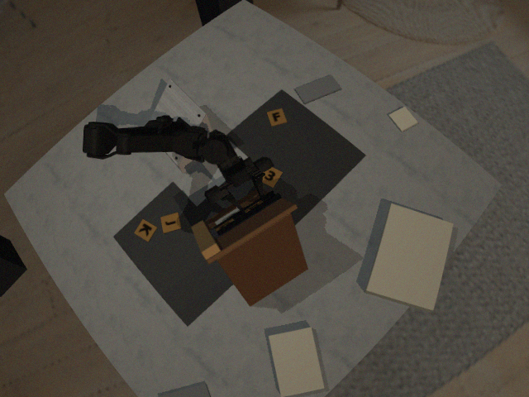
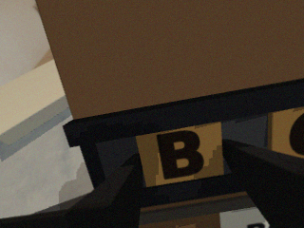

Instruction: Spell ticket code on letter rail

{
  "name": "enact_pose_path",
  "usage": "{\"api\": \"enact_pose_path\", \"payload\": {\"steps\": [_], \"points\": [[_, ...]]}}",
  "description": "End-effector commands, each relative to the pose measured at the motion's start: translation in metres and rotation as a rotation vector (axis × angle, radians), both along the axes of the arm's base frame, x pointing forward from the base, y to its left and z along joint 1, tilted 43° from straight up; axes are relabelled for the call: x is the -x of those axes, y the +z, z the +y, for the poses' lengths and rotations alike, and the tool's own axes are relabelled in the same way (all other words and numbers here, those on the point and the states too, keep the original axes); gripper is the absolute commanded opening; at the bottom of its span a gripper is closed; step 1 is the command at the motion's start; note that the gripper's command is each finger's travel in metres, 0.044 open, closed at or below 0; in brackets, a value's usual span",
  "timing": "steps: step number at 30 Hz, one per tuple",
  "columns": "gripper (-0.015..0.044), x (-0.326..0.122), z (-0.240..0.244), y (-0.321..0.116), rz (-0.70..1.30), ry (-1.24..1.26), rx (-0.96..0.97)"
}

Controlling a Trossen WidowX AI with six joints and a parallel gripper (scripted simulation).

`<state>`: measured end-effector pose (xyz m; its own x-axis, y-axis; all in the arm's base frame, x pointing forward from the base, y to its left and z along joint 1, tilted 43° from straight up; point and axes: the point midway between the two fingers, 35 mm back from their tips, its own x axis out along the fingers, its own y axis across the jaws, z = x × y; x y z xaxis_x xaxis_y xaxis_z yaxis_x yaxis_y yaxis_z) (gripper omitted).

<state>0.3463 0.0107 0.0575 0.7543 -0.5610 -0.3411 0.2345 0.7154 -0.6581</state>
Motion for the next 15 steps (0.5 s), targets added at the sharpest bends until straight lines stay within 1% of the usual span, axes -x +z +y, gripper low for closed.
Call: {"api": "enact_pose_path", "payload": {"steps": [1,15], "points": [[0.0,0.0013,-0.0017,0.0009,0.007,0.004,0.003],[0.0,0.0029,-0.007,0.0059,0.007,0.004,0.004]]}}
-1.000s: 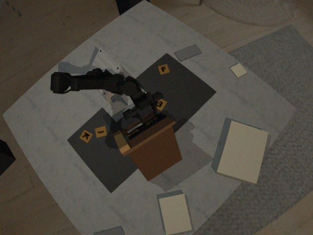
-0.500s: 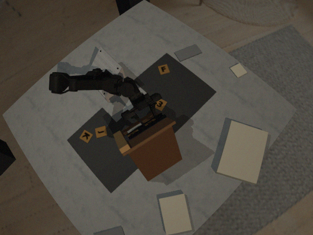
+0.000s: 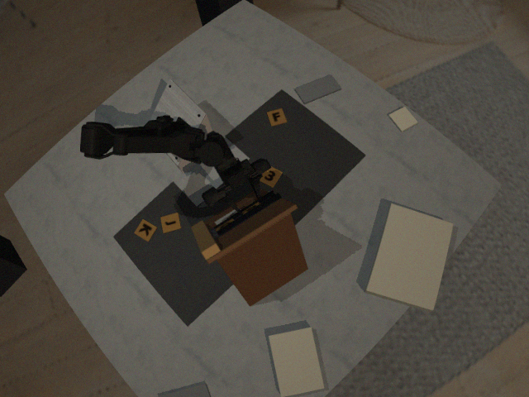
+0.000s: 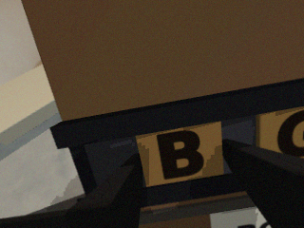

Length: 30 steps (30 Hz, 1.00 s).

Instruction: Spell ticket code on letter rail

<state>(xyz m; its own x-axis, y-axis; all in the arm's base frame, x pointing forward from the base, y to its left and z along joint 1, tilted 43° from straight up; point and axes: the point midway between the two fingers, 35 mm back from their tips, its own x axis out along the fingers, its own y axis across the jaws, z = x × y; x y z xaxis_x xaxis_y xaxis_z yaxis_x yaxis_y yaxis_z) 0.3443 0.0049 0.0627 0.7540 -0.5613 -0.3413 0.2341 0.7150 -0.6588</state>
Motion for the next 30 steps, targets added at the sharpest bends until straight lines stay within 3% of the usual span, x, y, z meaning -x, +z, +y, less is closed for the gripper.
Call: {"api": "enact_pose_path", "payload": {"steps": [1,30], "points": [[0.0,0.001,-0.002,0.001,0.006,0.005,0.003],[0.0,0.004,-0.012,0.011,0.006,0.005,0.004]]}}
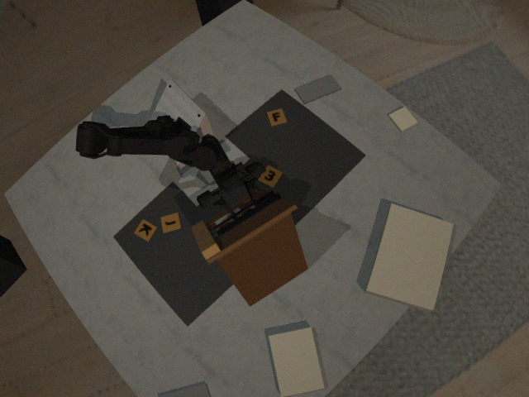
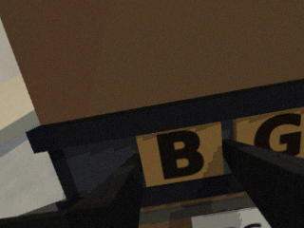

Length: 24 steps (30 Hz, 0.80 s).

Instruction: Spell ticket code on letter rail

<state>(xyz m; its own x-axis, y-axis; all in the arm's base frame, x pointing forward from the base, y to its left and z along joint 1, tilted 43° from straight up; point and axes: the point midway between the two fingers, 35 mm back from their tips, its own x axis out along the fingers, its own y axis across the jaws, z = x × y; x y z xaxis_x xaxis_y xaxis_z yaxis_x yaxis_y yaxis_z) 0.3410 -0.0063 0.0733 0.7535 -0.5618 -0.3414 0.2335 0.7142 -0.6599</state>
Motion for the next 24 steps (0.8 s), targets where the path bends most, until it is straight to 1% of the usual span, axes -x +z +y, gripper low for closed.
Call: {"api": "enact_pose_path", "payload": {"steps": [1,11,24], "points": [[0.0026,0.0,0.0,0.0,0.0,0.0,0.0],[0.0289,0.003,0.002,0.001,0.005,0.004,0.002],[0.0295,0.013,0.009,0.005,0.006,0.005,0.002]]}}
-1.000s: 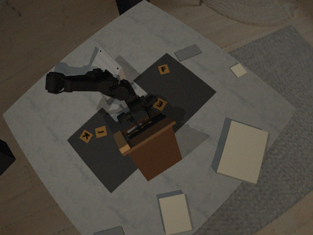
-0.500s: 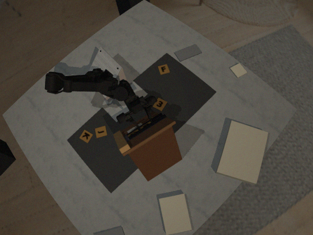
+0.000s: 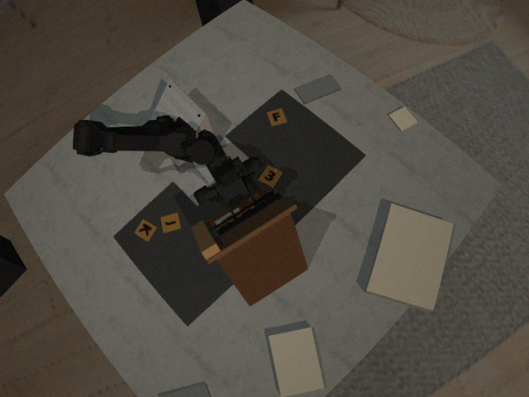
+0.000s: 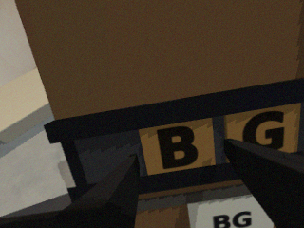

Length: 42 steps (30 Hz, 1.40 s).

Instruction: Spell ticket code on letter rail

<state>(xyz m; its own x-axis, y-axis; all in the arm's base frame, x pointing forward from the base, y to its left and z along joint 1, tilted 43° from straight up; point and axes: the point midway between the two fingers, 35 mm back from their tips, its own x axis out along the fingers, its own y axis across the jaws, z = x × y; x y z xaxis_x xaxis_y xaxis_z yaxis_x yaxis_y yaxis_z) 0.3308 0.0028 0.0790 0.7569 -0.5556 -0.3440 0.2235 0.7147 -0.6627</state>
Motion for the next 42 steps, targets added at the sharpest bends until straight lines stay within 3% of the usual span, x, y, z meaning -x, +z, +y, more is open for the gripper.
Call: {"api": "enact_pose_path", "payload": {"steps": [1,42], "points": [[0.0295,0.003,0.001,0.0,0.001,-0.005,0.0],[0.0295,0.023,0.017,0.01,0.003,-0.005,-0.001]]}}
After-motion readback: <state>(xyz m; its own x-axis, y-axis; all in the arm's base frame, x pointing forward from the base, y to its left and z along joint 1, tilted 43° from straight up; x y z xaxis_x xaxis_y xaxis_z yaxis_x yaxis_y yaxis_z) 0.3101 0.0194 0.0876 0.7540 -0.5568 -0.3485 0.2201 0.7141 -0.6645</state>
